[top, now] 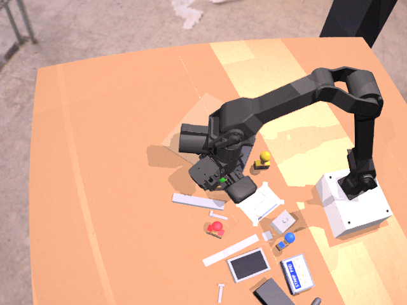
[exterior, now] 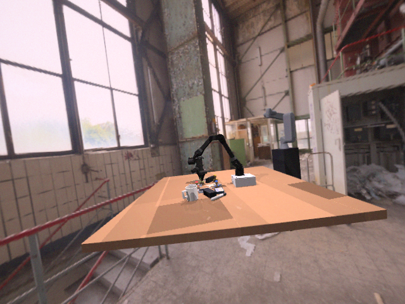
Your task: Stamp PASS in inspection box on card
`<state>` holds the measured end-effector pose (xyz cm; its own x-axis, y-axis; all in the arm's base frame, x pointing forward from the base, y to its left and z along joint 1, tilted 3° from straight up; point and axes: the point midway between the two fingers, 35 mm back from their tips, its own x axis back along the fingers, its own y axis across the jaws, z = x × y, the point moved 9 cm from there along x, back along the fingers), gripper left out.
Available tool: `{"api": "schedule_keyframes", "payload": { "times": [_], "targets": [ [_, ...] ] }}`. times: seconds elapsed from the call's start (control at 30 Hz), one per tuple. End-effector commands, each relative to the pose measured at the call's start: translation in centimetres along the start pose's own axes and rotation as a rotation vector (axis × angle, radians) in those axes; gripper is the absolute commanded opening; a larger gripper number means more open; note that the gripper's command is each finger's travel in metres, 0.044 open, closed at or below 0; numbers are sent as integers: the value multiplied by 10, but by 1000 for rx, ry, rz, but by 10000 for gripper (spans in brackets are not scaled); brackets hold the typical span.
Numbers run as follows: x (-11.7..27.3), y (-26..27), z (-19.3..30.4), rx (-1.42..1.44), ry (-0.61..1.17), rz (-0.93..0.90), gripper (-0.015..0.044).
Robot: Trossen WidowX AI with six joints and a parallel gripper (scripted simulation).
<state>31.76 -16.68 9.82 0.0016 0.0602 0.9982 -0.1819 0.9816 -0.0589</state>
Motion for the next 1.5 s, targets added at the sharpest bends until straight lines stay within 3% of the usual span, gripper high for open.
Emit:
{"api": "schedule_keyframes", "payload": {
  "times": [0.0,0.27,0.33,0.77,0.87,1.47],
  "targets": [
    [-9,1,1,3,4,-7,216],
    [-13,1,1,3,4,-7,216],
    [-11,1,1,-1,4,-3,163],
    [-11,1,1,-1,4,-3,76],
    [-10,1,1,-1,4,-3,0],
    [-1,0,0,-1,4,-2,0]
  ]
}}
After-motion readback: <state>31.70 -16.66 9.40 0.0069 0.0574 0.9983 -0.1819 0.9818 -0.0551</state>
